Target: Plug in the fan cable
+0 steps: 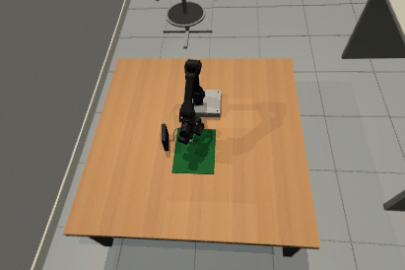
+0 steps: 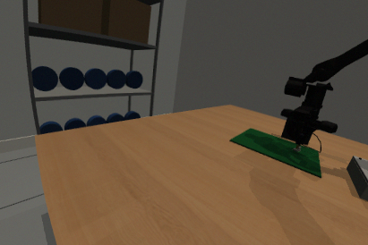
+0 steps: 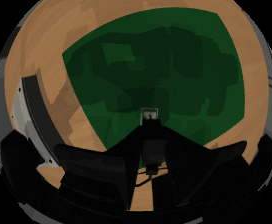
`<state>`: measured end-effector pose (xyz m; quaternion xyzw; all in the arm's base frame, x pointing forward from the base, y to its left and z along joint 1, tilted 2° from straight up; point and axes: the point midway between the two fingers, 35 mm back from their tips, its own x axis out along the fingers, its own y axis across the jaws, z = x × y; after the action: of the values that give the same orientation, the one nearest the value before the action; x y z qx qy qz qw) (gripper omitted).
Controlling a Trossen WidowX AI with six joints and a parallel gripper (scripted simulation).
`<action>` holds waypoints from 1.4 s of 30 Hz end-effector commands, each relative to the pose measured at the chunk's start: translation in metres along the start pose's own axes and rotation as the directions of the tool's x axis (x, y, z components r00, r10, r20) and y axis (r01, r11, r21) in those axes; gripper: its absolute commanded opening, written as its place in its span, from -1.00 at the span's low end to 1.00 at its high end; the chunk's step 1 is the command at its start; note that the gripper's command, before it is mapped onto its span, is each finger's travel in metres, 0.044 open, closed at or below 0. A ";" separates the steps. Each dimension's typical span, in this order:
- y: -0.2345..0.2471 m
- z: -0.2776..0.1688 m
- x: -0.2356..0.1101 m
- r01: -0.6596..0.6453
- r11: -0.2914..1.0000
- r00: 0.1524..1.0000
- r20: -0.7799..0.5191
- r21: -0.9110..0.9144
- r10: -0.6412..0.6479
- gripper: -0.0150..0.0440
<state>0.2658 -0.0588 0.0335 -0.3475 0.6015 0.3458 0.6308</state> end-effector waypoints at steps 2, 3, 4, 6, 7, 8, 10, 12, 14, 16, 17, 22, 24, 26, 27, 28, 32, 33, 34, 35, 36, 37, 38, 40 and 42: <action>0.000 0.000 0.001 -0.001 1.000 1.000 0.003 0.004 0.001 -0.49; 0.000 0.000 0.001 -0.001 1.000 1.000 0.003 0.004 0.001 -0.49; 0.000 0.000 0.002 -0.001 1.000 1.000 0.003 0.004 0.001 -0.49; 0.000 0.000 0.002 -0.001 1.000 1.000 0.003 0.004 0.001 -0.49; 0.000 0.000 0.002 -0.001 1.000 1.000 0.003 0.004 0.001 -0.49; 0.000 0.000 0.003 -0.001 1.000 1.000 0.003 0.004 0.001 -0.49; 0.000 0.000 0.003 -0.001 1.000 1.000 0.003 0.004 0.001 -0.49; -0.001 0.000 0.004 -0.001 1.000 1.000 0.003 0.004 0.001 -0.49; -0.001 0.000 0.004 -0.001 1.000 1.000 0.003 0.004 0.001 -0.49; -0.001 0.000 0.005 -0.001 1.000 1.000 0.003 0.004 0.001 -0.49; -0.001 0.000 0.005 -0.001 1.000 1.000 0.003 0.004 0.001 -0.49; -0.001 0.000 0.006 -0.001 1.000 1.000 0.003 0.004 0.001 -0.49; -0.001 0.000 0.006 -0.001 1.000 1.000 0.003 0.004 0.001 -0.49; 0.000 0.000 0.007 -0.001 1.000 1.000 0.003 0.004 0.001 -0.49; 0.000 0.000 0.007 -0.001 1.000 1.000 0.003 0.004 0.001 -0.49; 0.000 0.000 0.007 -0.001 1.000 1.000 0.003 0.004 0.001 -0.49; 0.000 0.000 0.007 -0.001 1.000 1.000 0.003 0.004 0.001 -0.49; 0.000 0.000 0.008 -0.001 1.000 1.000 0.003 0.004 0.001 -0.49; 0.000 0.000 0.008 -0.001 1.000 1.000 0.003 0.004 0.001 -0.49; 0.000 0.000 0.009 -0.001 1.000 1.000 0.003 0.004 0.001 -0.49; 0.000 0.000 0.009 -0.001 1.000 1.000 0.003 0.004 0.001 -0.49; 0.000 0.000 0.010 -0.001 1.000 1.000 0.003 0.004 0.001 -0.49; 0.000 0.000 0.011 -0.001 1.000 1.000 0.003 0.004 0.001 -0.49; 0.000 0.000 0.012 -0.001 1.000 1.000 0.003 0.004 0.001 -0.49; 0.000 0.000 0.014 -0.001 1.000 1.000 0.003 0.004 0.001 -0.49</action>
<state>0.2675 -0.0589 0.0221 -0.3473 0.6009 0.3457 0.6315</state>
